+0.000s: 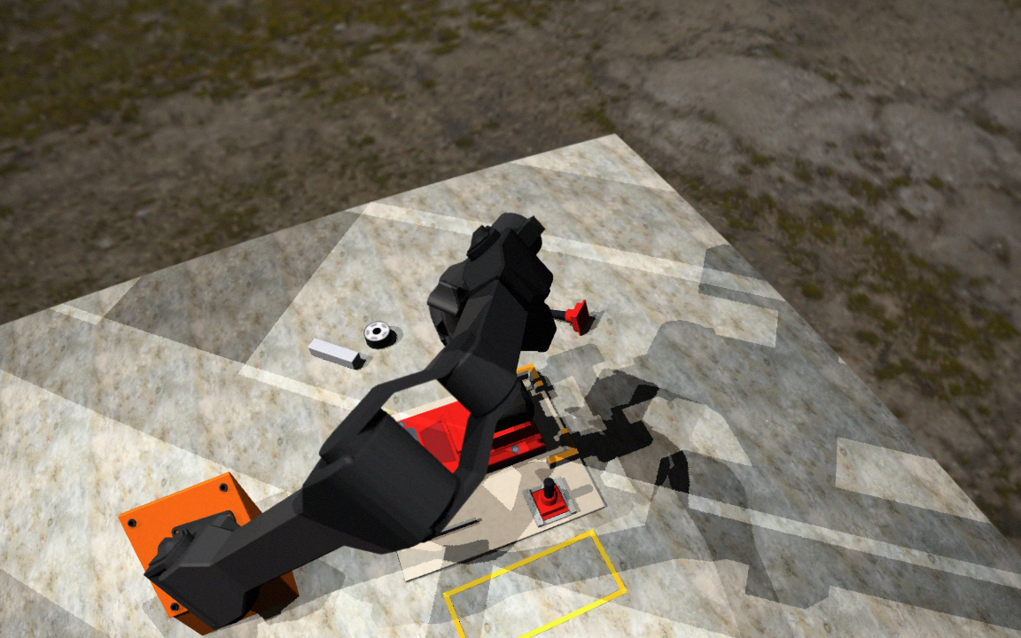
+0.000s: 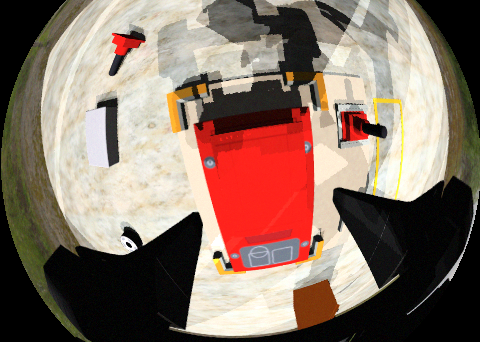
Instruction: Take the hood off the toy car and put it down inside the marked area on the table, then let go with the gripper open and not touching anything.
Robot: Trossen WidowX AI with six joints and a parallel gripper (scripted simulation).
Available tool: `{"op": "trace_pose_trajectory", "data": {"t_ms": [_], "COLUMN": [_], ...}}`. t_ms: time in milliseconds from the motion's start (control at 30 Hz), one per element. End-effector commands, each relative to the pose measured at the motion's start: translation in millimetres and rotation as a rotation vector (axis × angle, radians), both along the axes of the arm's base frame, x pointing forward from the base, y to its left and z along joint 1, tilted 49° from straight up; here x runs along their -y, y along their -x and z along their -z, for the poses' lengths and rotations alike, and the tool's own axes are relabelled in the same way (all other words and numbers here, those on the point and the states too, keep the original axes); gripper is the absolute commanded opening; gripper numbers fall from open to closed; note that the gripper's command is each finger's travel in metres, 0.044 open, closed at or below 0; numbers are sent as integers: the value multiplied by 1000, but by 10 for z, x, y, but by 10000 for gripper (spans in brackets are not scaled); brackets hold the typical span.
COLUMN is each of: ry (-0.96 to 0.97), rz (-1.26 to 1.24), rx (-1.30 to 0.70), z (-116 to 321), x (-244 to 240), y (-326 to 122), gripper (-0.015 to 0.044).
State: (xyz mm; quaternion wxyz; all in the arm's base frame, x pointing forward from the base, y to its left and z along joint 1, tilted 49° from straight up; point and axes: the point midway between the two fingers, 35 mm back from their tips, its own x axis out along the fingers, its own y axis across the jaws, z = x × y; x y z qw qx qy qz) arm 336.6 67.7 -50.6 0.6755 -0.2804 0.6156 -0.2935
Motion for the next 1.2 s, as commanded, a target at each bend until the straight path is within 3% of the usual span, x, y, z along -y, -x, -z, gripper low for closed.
{"op": "trace_pose_trajectory", "data": {"t_ms": [0,1167], "ry": [9,11], "rz": [-7,-6], "rx": [-8,-8], "z": [30,199], "x": [44,245], "y": [13,-7], "gripper": [440,440]}}
